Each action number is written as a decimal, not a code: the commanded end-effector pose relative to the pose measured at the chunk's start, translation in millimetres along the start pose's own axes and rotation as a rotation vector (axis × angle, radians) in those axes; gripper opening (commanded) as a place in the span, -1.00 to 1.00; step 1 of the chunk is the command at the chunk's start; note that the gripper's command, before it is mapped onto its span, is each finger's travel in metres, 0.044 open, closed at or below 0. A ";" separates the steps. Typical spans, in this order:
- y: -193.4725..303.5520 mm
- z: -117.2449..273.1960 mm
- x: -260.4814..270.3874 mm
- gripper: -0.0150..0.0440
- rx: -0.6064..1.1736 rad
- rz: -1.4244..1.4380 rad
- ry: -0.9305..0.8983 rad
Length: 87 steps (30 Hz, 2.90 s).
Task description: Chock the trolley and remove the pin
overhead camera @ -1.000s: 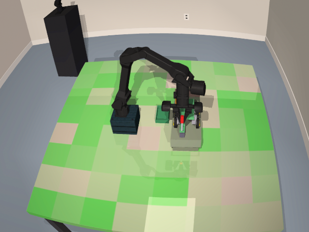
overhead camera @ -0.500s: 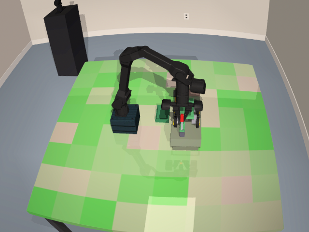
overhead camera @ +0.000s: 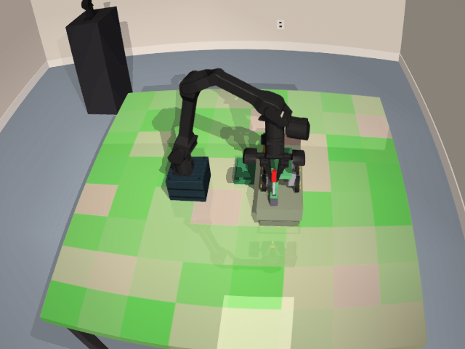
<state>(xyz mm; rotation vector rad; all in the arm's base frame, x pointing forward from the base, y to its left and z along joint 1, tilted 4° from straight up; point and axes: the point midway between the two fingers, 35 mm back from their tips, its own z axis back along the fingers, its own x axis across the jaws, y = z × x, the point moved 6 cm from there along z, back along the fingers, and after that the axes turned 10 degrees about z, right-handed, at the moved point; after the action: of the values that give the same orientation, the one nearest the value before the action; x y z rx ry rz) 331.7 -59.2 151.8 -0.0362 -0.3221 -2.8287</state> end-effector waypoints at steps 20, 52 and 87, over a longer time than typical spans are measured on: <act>19.1 2.9 3.3 -0.49 0.011 -0.005 0.008; 18.9 -4.2 76.7 -0.49 0.011 -0.003 0.003; -89.6 1.9 67.7 -0.49 0.002 -0.003 0.004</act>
<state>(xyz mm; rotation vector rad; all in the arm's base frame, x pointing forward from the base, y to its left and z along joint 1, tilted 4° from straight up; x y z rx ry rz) 243.1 -6.4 137.7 -0.0401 -0.3172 -2.8291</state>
